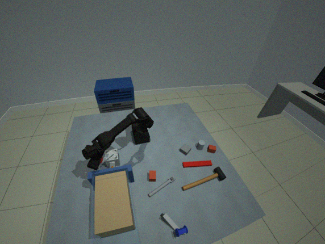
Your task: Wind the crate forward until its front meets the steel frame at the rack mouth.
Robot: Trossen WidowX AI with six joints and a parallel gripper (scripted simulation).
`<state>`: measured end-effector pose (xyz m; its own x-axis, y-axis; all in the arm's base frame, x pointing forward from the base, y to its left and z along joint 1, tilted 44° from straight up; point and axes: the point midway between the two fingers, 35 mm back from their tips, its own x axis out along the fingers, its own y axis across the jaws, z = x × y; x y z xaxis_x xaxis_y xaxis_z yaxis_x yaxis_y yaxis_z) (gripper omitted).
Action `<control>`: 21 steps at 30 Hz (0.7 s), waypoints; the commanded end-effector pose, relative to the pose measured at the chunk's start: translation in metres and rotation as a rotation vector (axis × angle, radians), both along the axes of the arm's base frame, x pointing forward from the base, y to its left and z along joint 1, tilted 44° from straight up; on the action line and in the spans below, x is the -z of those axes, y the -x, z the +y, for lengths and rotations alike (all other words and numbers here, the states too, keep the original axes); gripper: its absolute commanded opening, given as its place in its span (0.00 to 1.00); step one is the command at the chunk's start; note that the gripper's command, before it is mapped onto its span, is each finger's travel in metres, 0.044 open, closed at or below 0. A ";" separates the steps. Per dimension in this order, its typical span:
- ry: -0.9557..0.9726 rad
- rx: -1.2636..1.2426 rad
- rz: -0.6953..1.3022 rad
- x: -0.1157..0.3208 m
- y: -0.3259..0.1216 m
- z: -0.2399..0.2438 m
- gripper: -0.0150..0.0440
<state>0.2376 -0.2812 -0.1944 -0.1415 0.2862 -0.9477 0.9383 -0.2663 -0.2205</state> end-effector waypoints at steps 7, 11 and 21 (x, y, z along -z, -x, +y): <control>-0.034 -0.016 -0.027 -0.014 -0.024 0.022 0.25; -0.034 -0.016 -0.027 -0.018 -0.027 0.026 0.25; -0.035 -0.016 -0.027 -0.026 -0.033 0.035 0.25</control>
